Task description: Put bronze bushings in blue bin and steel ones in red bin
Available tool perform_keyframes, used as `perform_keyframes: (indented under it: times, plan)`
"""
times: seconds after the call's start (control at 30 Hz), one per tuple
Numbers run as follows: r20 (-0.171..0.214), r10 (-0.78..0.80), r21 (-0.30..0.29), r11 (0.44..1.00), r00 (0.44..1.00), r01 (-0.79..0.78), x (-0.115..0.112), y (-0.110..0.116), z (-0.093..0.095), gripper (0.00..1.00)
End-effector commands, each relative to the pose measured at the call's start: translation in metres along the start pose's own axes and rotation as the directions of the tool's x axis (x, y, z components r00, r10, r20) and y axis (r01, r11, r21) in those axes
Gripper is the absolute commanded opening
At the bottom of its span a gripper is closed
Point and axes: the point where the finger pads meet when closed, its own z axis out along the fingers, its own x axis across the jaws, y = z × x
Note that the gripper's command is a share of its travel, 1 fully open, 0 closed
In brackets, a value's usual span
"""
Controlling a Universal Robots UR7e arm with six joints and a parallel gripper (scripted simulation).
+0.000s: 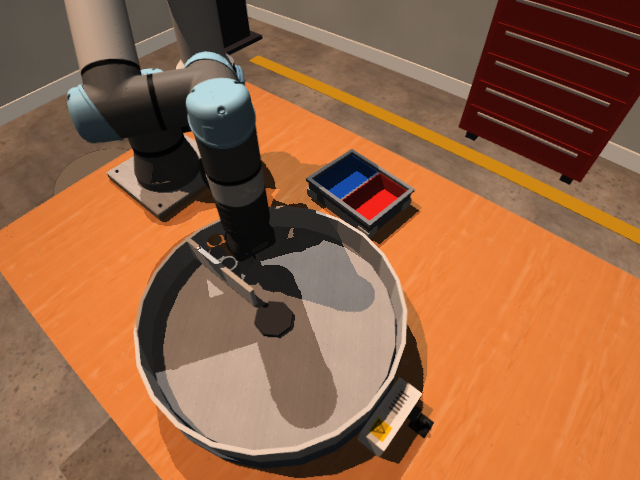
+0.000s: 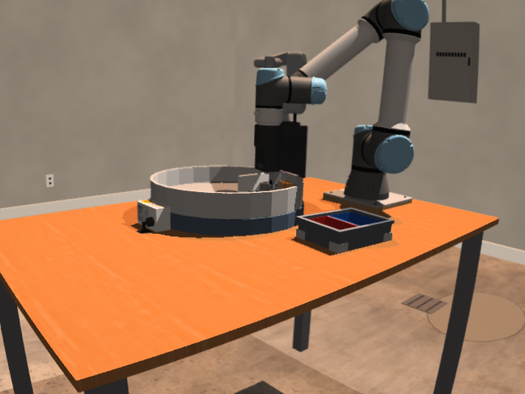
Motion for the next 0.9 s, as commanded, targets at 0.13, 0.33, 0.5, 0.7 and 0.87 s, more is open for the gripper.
perform_keyframes:
  times: [0.13,0.33,0.5,0.7,0.87]
  plan:
    - [0.001,0.0,-0.001,1.0,1.0,0.0,-0.0001,0.0004,-0.0027,0.0]
    - [0.001,0.0,-0.001,1.0,1.0,0.0,-0.0001,0.0004,-0.0045,0.0]
    - [0.002,0.0,-0.001,1.0,1.0,0.0,-0.0001,0.0004,-0.0063,0.0]
    - [0.002,0.0,-0.001,1.0,1.0,0.0,-0.0001,0.0004,-0.0063,0.0]
    - [0.002,0.0,-0.001,1.0,1.0,0.0,-0.0001,0.0004,-0.0081,0.0]
